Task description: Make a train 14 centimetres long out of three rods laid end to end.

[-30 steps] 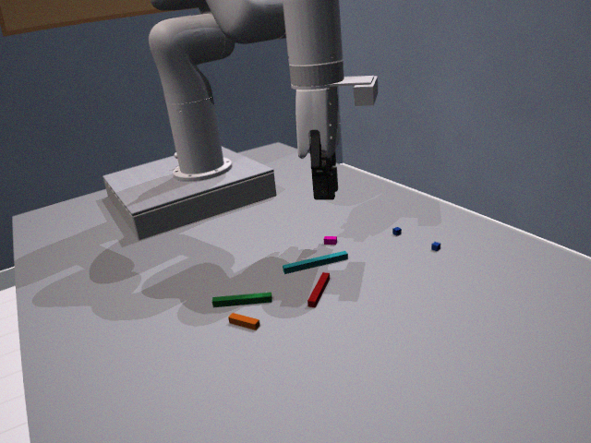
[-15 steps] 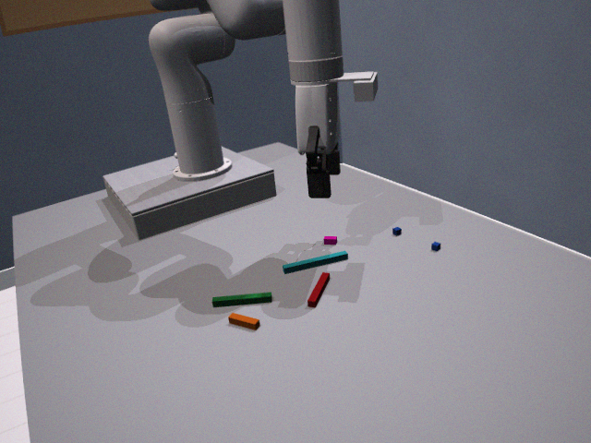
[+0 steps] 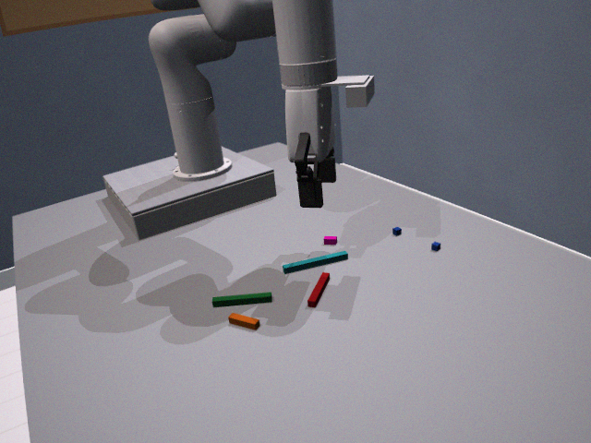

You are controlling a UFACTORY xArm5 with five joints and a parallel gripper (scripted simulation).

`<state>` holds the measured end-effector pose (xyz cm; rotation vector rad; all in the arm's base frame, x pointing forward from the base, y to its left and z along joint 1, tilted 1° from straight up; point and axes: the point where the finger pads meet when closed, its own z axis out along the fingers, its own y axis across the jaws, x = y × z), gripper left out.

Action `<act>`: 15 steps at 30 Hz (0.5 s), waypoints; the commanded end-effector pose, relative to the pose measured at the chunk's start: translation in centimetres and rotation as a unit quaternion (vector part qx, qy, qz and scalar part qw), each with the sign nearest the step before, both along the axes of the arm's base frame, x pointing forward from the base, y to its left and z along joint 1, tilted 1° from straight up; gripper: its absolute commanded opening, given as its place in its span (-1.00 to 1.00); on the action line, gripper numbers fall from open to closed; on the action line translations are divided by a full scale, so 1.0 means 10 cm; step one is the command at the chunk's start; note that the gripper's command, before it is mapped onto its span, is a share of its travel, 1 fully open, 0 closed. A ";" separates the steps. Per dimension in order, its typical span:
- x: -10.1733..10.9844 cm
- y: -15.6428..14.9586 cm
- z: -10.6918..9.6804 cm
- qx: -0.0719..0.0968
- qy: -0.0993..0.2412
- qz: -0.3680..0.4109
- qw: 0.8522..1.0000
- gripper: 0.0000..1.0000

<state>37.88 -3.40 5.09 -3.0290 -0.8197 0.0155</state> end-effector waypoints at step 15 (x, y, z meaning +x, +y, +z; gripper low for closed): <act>0.43 -1.64 -0.17 0.000 -0.003 -0.082 0.997 1.00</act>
